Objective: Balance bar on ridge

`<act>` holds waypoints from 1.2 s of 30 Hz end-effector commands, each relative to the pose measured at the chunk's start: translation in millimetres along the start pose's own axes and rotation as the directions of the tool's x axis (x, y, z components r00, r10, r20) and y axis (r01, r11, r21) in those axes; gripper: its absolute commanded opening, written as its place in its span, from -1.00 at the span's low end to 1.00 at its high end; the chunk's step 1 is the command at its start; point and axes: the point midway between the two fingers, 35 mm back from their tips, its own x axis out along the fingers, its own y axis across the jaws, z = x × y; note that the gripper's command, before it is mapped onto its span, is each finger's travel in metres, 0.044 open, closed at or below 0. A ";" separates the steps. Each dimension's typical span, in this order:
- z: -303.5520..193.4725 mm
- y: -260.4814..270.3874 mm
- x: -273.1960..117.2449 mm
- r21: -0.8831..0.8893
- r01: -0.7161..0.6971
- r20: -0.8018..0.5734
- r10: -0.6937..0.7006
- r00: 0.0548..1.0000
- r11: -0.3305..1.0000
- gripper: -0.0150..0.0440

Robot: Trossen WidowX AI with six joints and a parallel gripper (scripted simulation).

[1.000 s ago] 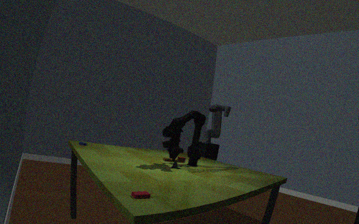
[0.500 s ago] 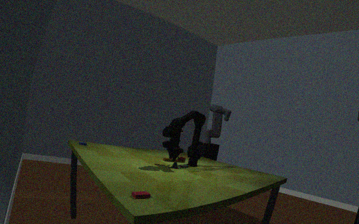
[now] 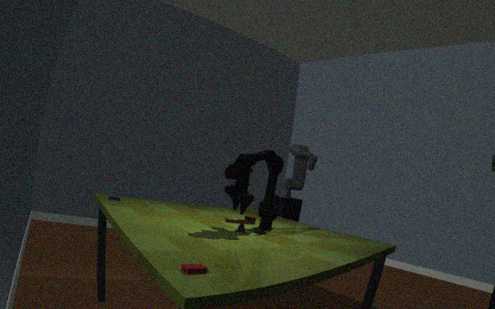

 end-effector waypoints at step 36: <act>-3.5 -1.6 -52.2 0.000 -0.008 0.013 0.008 1.000 1.000 1.00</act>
